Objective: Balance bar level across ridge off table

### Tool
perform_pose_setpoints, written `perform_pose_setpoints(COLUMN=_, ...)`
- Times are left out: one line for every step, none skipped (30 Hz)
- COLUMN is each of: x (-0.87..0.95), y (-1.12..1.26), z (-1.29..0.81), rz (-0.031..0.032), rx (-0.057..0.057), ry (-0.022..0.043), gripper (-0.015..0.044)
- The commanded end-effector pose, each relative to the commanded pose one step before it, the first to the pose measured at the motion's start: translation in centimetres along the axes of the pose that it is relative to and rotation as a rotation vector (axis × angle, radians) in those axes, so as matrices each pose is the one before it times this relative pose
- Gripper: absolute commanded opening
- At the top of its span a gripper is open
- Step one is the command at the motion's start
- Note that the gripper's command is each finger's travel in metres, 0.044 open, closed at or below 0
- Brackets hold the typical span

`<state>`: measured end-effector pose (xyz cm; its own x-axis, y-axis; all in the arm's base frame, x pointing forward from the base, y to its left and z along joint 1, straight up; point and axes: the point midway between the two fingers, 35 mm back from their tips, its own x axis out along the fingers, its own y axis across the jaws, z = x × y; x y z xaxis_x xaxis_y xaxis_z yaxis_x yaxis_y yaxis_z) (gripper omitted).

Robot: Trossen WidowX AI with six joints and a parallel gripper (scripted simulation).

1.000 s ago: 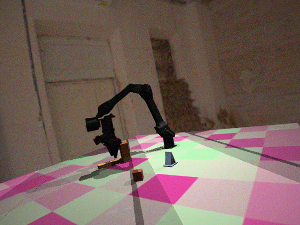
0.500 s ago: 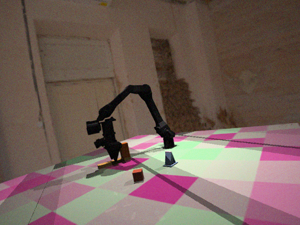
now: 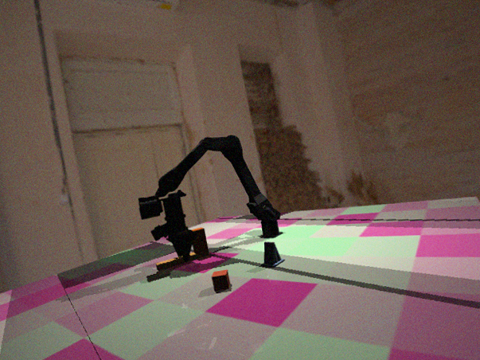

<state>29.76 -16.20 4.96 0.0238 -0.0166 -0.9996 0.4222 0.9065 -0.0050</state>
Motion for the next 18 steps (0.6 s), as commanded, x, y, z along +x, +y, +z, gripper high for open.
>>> perform_pose_setpoints(x=0.058, y=0.029, z=0.017, rz=0.00323, rx=-0.0042, ry=-0.00044, gripper=0.0315)
perform_pose_setpoints(x=0.0, y=0.0, z=0.0, rz=0.0, rx=0.0, ry=0.0, gripper=0.0315)
perform_pose_setpoints(x=0.0, y=0.0, z=0.0, rz=0.0, rx=0.0, ry=0.0, gripper=0.0315)
perform_pose_setpoints(x=-0.035, y=-0.028, z=-0.02, rz=-0.00318, rx=0.0041, ry=0.00095, gripper=0.0289)
perform_pose_setpoints(x=0.0, y=0.0, z=0.0, rz=0.0, rx=0.0, ry=0.0, gripper=0.0263)
perform_pose_setpoints(x=0.0, y=0.0, z=0.0, rz=0.0, rx=0.0, ry=0.0, gripper=0.0236)
perform_pose_setpoints(x=0.0, y=0.0, z=0.0, rz=0.0, rx=0.0, ry=0.0, gripper=0.021)
perform_pose_setpoints(x=0.0, y=0.0, z=0.0, rz=0.0, rx=0.0, ry=0.0, gripper=0.0184)
perform_pose_setpoints(x=0.0, y=0.0, z=0.0, rz=0.0, rx=0.0, ry=0.0, gripper=0.0157)
perform_pose_setpoints(x=0.0, y=0.0, z=0.0, rz=0.0, rx=0.0, ry=0.0, gripper=0.0151)
perform_pose_setpoints(x=0.0, y=0.0, z=0.0, rz=0.0, rx=0.0, ry=0.0, gripper=0.0144)
perform_pose_setpoints(x=0.0, y=0.0, z=0.0, rz=0.0, rx=0.0, ry=0.0, gripper=0.0138)
perform_pose_setpoints(x=0.0, y=0.0, z=0.0, rz=0.0, rx=0.0, ry=0.0, gripper=0.0131)
perform_pose_setpoints(x=0.0, y=0.0, z=0.0, rz=0.0, rx=0.0, ry=0.0, gripper=0.0124)
perform_pose_setpoints(x=0.0, y=0.0, z=0.0, rz=0.0, rx=0.0, ry=0.0, gripper=0.0118)
perform_pose_setpoints(x=0.0, y=0.0, z=0.0, rz=0.0, rx=0.0, ry=0.0, gripper=0.0111)
perform_pose_setpoints(x=0.0, y=0.0, z=0.0, rz=0.0, rx=0.0, ry=0.0, gripper=0.0104)
perform_pose_setpoints(x=-0.04, y=-0.001, z=0.008, rz=0.00001, rx=0.0, ry=-0.00001, gripper=0.0078)
